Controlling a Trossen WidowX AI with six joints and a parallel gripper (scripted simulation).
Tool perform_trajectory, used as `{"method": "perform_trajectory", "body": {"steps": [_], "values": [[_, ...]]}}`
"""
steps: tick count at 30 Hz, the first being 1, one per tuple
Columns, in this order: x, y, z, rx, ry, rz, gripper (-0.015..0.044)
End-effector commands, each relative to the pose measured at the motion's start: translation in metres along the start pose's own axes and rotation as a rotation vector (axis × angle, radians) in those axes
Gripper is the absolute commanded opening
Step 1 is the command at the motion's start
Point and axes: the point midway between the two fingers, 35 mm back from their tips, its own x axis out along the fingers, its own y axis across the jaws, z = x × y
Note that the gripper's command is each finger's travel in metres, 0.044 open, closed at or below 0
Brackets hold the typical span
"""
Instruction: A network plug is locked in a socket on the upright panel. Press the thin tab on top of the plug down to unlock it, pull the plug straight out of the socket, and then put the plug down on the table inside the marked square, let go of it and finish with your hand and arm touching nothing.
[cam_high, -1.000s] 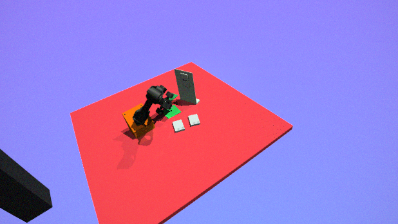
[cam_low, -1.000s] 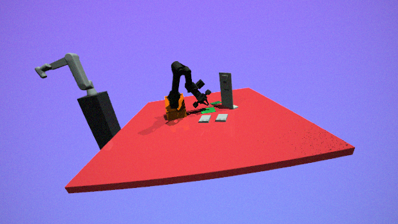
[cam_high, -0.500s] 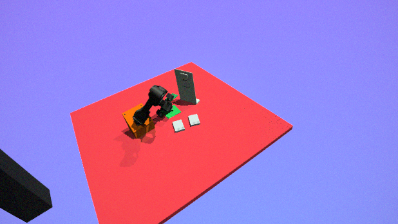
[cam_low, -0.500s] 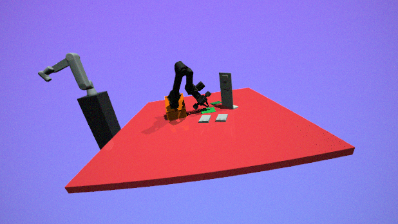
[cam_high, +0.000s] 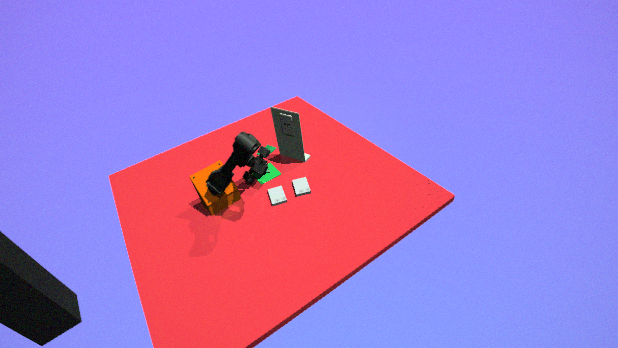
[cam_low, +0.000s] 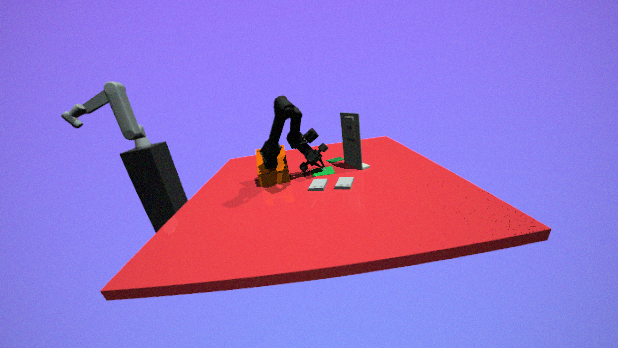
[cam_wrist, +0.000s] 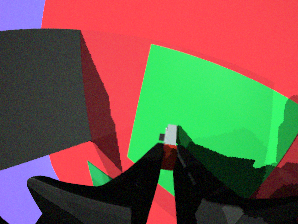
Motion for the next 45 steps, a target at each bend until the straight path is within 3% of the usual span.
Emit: {"method": "perform_trajectory", "body": {"steps": [1, 15, 21, 45], "values": [[0.002, -0.002, 0.000, -0.006, 0.006, -0.004, 0.0000], [0.003, 0.000, 0.002, 0.000, 0.000, 0.000, 0.0000], [0.003, 0.000, 0.002, 0.000, 0.000, 0.000, 0.0156], [-0.013, 0.000, 0.000, -0.002, 0.005, -0.004, 0.0156]]}}
